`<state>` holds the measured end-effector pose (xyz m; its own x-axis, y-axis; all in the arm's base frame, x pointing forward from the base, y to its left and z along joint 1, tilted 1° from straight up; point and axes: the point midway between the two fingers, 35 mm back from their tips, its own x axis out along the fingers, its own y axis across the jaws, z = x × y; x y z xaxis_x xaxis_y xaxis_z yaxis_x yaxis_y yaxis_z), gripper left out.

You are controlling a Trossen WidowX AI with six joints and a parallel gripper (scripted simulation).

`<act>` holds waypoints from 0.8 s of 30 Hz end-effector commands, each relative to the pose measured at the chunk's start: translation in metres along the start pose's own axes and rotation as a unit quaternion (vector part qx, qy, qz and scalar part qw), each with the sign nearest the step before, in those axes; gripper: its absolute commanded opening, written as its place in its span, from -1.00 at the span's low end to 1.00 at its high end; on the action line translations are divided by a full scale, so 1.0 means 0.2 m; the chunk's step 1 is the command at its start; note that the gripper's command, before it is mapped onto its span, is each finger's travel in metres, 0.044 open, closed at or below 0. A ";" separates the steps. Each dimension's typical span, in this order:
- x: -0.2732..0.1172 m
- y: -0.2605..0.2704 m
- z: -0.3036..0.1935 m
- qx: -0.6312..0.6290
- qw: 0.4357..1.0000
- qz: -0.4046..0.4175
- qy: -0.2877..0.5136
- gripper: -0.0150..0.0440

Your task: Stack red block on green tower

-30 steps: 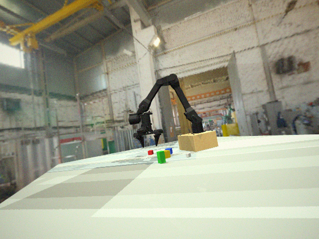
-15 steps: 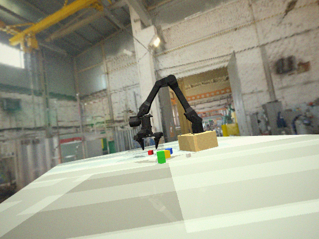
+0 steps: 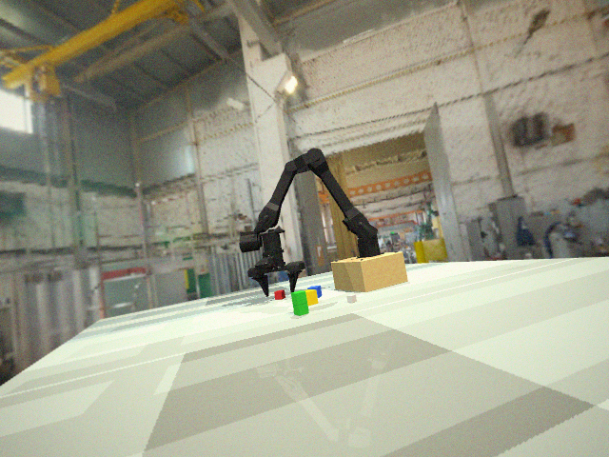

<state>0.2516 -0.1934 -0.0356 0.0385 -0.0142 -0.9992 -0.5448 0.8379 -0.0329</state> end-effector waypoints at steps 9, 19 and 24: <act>0.01 0.01 0.00 -0.002 1.000 0.002 -0.002 1.00; 0.01 0.01 0.00 -0.002 1.000 0.002 -0.002 0.29; 0.01 0.01 0.00 -0.002 1.000 0.002 -0.002 -0.16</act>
<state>0.2511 -0.1931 -0.0372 0.0373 -0.0135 -0.9992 -0.5451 0.8378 -0.0317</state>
